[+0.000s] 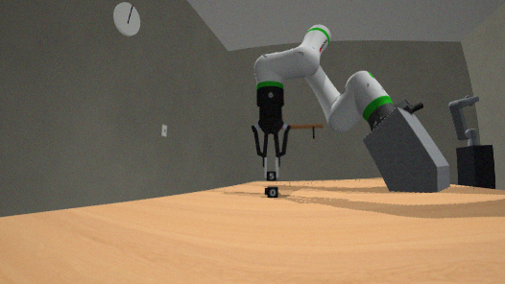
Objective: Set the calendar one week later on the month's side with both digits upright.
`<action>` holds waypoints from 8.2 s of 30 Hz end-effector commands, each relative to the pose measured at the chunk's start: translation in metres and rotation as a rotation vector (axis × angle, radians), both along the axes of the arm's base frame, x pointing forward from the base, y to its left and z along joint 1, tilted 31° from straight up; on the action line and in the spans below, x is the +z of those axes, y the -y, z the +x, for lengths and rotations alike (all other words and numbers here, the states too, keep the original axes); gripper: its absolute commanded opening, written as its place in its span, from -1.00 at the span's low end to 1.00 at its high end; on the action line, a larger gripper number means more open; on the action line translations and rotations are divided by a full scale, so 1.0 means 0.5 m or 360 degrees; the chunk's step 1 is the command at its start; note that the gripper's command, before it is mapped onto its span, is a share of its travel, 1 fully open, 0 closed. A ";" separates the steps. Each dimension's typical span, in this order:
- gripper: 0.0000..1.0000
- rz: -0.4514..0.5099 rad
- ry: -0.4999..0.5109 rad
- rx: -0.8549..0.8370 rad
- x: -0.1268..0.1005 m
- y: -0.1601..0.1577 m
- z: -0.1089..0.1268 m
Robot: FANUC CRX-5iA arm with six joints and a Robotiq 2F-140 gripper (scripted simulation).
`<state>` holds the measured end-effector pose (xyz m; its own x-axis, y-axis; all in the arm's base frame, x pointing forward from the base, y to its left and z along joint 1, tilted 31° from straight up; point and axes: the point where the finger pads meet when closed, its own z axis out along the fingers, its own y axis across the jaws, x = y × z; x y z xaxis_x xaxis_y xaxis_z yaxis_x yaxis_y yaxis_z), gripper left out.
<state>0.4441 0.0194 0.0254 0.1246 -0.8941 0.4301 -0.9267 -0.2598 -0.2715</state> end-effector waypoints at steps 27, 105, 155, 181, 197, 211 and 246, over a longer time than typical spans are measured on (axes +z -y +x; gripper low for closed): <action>-0.68 0.0000 0.0000 0.0000 0.000 0.000 0.000; -0.68 0.0000 0.0000 0.0000 -0.042 0.018 0.018; -0.68 0.0000 0.0000 0.0000 -0.058 0.024 0.024; -0.68 0.0000 0.0000 0.0000 -0.058 0.024 0.024; -0.68 0.0000 0.0000 0.0000 -0.058 0.024 0.024; -0.68 0.0000 0.0000 0.0000 -0.058 0.024 0.024; -0.44 0.0000 0.0000 0.0000 -0.050 0.021 0.021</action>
